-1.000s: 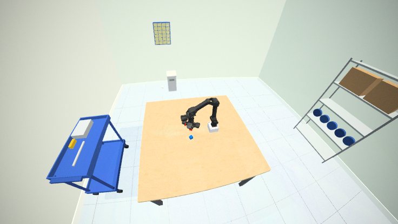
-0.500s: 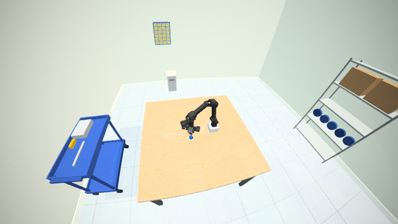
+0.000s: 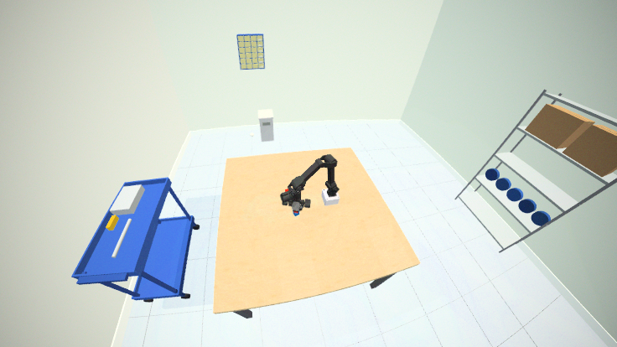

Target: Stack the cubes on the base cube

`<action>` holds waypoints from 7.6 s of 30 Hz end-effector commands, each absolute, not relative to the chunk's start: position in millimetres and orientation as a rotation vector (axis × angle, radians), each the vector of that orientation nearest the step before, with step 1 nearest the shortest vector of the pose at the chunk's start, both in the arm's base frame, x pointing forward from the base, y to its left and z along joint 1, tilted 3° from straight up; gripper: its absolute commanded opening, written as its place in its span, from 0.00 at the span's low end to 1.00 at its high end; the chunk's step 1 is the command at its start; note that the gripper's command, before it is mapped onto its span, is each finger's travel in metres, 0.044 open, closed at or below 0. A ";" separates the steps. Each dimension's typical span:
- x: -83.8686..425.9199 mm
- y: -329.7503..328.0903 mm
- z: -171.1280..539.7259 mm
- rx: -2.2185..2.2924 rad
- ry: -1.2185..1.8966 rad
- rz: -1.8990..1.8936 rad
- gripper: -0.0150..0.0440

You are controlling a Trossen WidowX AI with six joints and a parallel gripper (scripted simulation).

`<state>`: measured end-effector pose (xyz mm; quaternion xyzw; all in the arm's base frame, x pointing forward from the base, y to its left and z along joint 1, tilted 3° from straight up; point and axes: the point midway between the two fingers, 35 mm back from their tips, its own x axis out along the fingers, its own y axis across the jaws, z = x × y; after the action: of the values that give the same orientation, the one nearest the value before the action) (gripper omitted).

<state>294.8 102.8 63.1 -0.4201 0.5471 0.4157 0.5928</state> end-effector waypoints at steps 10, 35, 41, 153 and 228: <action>298.5 104.3 52.1 -0.980 1.267 0.957 0.43; 299.2 104.6 36.1 -0.980 1.267 0.956 0.43; 299.2 104.6 36.1 -0.980 1.267 0.956 0.43; 324.4 -122.6 27.2 1.168 1.213 -1.078 0.70; 321.5 -115.2 104.3 1.086 1.256 -1.000 0.43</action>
<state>320.1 -122.1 101.0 0.4812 0.5179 -0.4478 0.5474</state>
